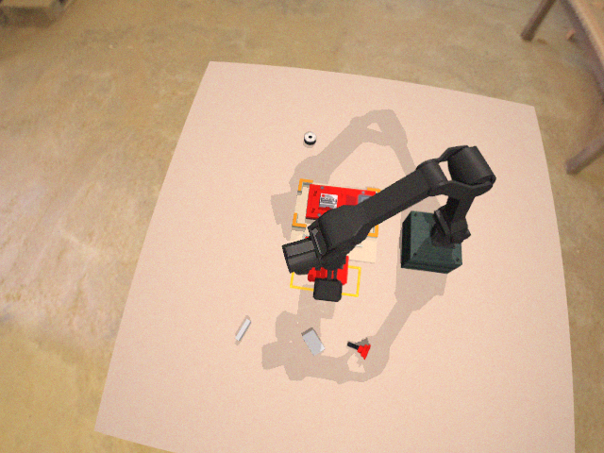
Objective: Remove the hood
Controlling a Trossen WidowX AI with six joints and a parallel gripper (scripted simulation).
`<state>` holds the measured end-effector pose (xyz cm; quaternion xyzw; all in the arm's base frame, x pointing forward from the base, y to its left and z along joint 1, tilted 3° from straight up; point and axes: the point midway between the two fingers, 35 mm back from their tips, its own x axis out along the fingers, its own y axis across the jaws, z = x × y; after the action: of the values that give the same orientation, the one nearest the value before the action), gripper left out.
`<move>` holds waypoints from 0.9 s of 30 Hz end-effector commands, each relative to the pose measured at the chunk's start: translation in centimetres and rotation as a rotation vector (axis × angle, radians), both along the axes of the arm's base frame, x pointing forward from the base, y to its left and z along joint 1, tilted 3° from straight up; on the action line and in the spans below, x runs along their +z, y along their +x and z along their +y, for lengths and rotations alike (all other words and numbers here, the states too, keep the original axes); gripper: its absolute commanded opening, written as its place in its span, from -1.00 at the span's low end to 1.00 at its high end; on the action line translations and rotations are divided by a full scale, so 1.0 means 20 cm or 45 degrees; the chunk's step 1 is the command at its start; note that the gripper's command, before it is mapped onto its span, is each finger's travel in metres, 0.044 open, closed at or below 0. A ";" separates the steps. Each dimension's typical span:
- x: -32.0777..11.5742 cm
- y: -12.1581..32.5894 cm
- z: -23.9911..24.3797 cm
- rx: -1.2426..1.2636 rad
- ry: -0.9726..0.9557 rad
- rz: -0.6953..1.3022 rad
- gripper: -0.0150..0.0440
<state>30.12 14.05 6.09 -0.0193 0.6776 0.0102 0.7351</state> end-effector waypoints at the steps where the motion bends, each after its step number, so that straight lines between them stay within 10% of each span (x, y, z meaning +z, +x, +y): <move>1: -0.02 0.00 0.00 -0.006 -0.005 0.003 -0.49; 27: -0.13 0.01 0.00 -0.006 -0.005 0.003 -0.49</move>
<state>30.44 14.12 3.87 -0.0183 0.6772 0.0094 0.7355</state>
